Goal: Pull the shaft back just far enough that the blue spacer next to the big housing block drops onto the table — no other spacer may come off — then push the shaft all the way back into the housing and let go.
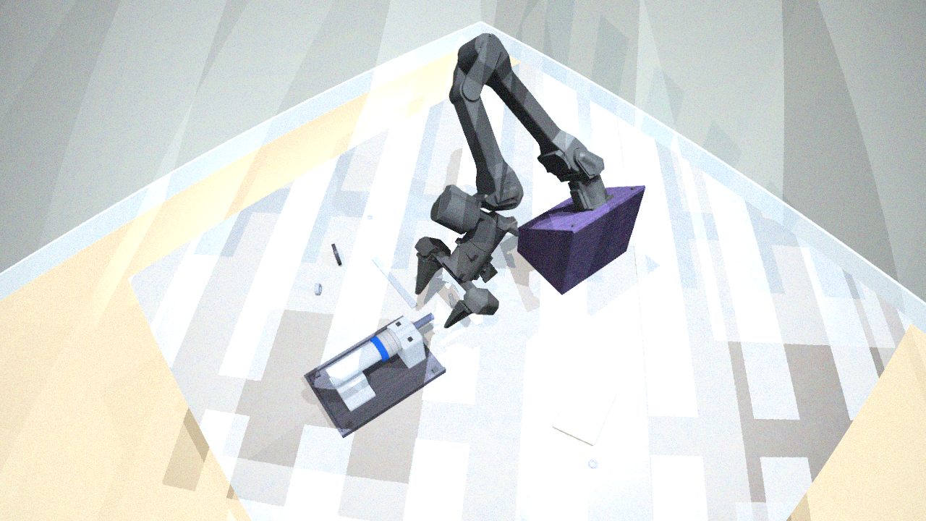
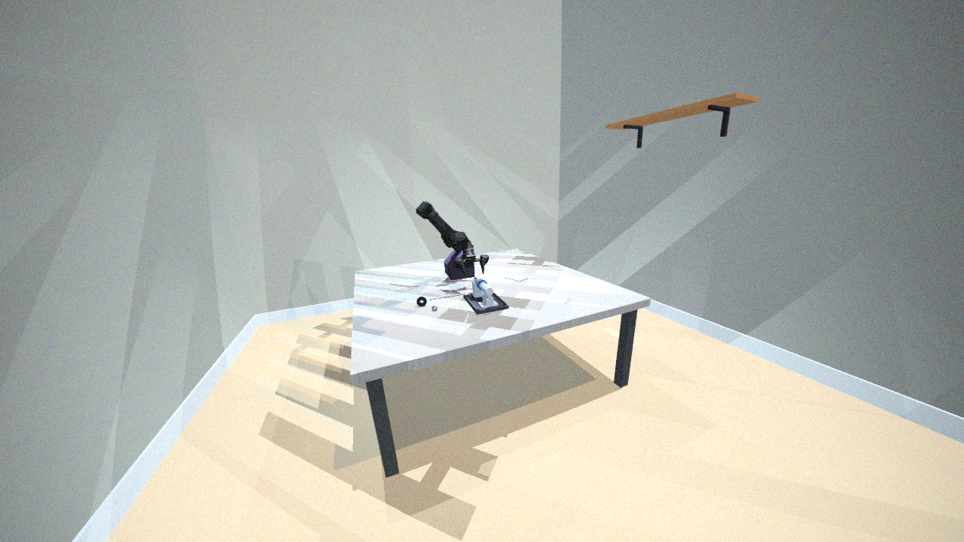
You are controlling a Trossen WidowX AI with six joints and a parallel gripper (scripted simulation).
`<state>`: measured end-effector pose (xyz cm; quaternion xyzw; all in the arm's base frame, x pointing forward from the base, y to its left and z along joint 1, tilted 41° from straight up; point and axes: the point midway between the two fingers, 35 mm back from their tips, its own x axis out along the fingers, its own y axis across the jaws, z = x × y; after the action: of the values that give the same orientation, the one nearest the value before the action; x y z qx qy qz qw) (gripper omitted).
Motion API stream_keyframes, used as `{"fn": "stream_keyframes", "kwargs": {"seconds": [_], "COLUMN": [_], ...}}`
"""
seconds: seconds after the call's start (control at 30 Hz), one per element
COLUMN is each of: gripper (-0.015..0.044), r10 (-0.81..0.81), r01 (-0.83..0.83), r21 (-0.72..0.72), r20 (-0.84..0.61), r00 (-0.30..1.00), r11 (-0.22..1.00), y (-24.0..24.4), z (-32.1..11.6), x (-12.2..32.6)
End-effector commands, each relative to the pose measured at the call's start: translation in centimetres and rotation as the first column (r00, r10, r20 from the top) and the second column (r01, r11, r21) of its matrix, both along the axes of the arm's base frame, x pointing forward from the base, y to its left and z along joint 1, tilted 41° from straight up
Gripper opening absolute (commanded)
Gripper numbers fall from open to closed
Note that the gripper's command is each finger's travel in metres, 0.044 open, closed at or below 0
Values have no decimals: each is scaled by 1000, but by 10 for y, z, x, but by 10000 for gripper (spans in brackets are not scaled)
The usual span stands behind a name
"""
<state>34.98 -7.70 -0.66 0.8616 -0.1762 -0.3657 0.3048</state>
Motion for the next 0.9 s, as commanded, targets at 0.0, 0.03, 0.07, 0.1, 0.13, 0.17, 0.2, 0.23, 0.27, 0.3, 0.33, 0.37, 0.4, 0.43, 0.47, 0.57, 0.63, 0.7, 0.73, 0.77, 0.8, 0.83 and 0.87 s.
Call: {"fn": "stream_keyframes", "kwargs": {"seconds": [0.0,0.03,0.07,0.1,0.13,0.17,0.2,0.23,0.27,0.3,0.33,0.37,0.4,0.43,0.47,0.57,0.63,0.7,0.73,0.77,0.8,0.83,0.87], "gripper": [440,440,440,440,440,440,440,440,440,440,440,440,440,440,440,440,440,440,440,440,440,440,440], "r10": [-7,-7,-7,-7,-7,-7,-7,-7,-7,-7,-7,-7,-7,-7,-7,-7,-7,-7,-7,-7,-7,-7,-7], "r01": [7,7,7,7,7,7,7,7,7,7,7,7,7,7,7,7,7,7,7,7,7,7,7], "r21": [1,1,1,1,1,1,1,1,1,1,1,1,1,1,1,1,1,1,1,1,1,1,1], "r20": [-4,-4,-4,-4,-4,-4,-4,-4,-4,-4,-4,-4,-4,-4,-4,-4,-4,-4,-4,-4,-4,-4,-5], "r00": [1000,1000,1000,1000,1000,1000,1000,1000,1000,1000,1000,1000,1000,1000,1000,1000,1000,1000,1000,1000,1000,1000,1000], "r11": [1000,1000,1000,1000,1000,1000,1000,1000,1000,1000,1000,1000,1000,1000,1000,1000,1000,1000,1000,1000,1000,1000,1000], "y": [-1,-1,-1,-1,-1,-1,-1,-1,-1,-1,-1,-1,-1,-1,-1,-1,-1,-1,-1,-1,-1,-1,0], "z": [-1,-1,-1,-1,-1,-1,-1,-1,-1,-1,-1,-1,-1,-1,-1,-1,-1,-1,-1,-1,-1,-1,-1], "x": [-2,-2,-2,-2,-2,-2,-2,-2,-2,-2,-2,-2,-2,-2,-2,-2,-2,-2,-2,-2,-2,-3,-7]}}
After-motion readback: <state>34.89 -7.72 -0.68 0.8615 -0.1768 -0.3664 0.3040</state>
